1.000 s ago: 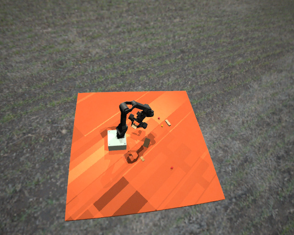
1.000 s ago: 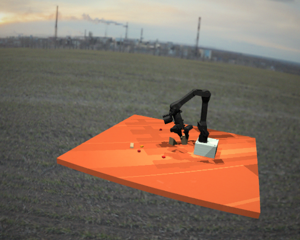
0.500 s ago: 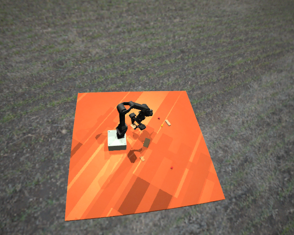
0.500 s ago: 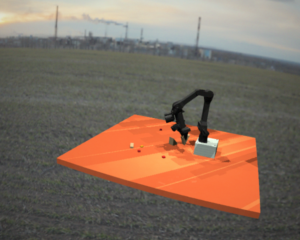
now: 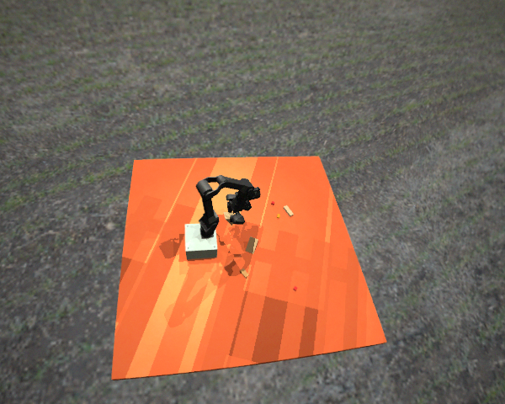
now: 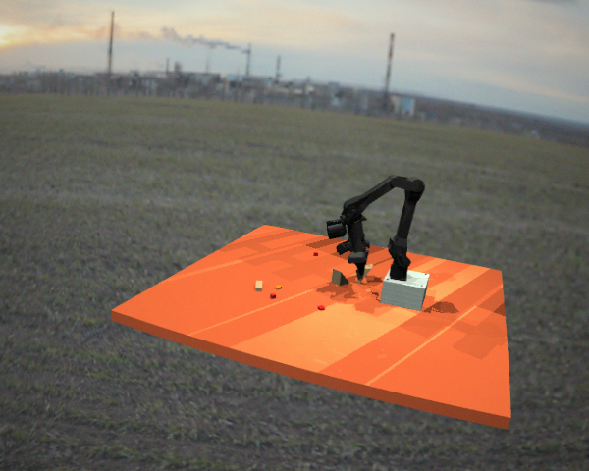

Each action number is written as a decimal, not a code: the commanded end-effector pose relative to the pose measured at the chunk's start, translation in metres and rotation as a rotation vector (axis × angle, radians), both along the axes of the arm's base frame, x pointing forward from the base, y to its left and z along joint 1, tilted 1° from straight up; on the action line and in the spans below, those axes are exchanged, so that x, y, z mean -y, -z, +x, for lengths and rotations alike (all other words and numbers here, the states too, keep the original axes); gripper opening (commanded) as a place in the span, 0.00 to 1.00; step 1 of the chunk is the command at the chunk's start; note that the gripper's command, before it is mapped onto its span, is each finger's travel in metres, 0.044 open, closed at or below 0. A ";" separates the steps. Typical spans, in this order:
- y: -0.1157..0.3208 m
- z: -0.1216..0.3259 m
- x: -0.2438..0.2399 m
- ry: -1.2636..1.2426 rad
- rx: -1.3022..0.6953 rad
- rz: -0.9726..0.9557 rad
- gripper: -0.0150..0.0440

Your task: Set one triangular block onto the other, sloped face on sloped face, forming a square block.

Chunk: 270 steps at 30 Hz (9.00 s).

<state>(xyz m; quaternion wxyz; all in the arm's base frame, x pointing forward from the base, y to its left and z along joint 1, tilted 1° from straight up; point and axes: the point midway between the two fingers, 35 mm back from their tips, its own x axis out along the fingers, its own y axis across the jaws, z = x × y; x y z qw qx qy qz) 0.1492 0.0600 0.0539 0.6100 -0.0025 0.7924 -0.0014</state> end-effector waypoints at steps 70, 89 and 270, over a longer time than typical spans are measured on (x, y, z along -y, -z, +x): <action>-0.001 -0.008 0.008 2.179 0.169 -0.230 0.25; -0.021 0.030 0.054 2.179 0.175 -0.232 0.25; 0.070 0.081 0.157 2.183 0.190 -0.227 0.88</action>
